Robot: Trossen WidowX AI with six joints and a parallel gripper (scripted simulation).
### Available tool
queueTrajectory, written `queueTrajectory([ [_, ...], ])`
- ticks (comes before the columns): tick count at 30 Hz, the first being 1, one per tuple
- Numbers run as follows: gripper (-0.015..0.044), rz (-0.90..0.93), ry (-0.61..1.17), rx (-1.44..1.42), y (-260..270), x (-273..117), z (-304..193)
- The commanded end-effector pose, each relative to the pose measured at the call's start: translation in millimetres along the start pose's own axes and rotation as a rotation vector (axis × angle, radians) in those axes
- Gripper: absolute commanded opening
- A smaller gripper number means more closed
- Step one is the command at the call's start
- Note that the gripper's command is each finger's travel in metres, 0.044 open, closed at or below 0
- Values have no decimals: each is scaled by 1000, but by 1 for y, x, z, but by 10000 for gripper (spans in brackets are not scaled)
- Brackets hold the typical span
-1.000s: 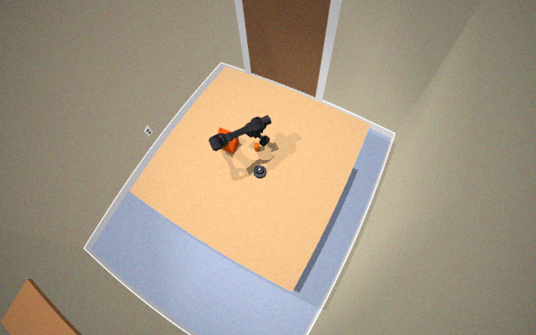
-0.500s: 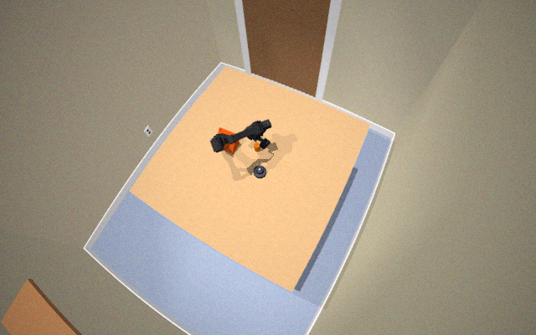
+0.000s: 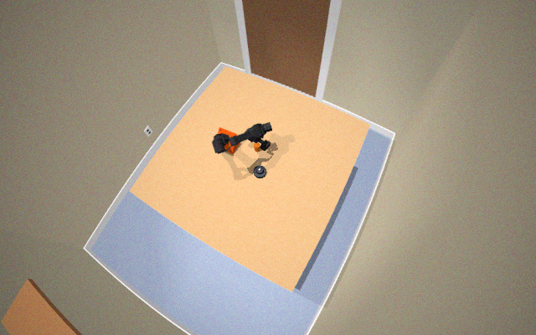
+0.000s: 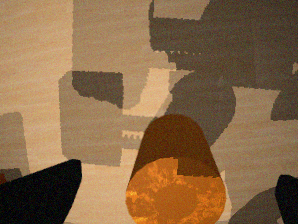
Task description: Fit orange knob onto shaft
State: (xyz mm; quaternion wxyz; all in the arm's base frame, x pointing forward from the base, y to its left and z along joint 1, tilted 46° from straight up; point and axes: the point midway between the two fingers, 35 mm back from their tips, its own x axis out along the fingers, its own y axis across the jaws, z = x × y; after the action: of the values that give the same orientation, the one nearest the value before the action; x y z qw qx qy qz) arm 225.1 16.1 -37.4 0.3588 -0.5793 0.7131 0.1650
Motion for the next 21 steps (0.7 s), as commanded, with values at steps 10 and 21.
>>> queueTrajectory([
  [10, 440, -1, 8, -6, 1, 23, -2],
  [21, 440, -1, 11, -5, 2, 40, -4],
])
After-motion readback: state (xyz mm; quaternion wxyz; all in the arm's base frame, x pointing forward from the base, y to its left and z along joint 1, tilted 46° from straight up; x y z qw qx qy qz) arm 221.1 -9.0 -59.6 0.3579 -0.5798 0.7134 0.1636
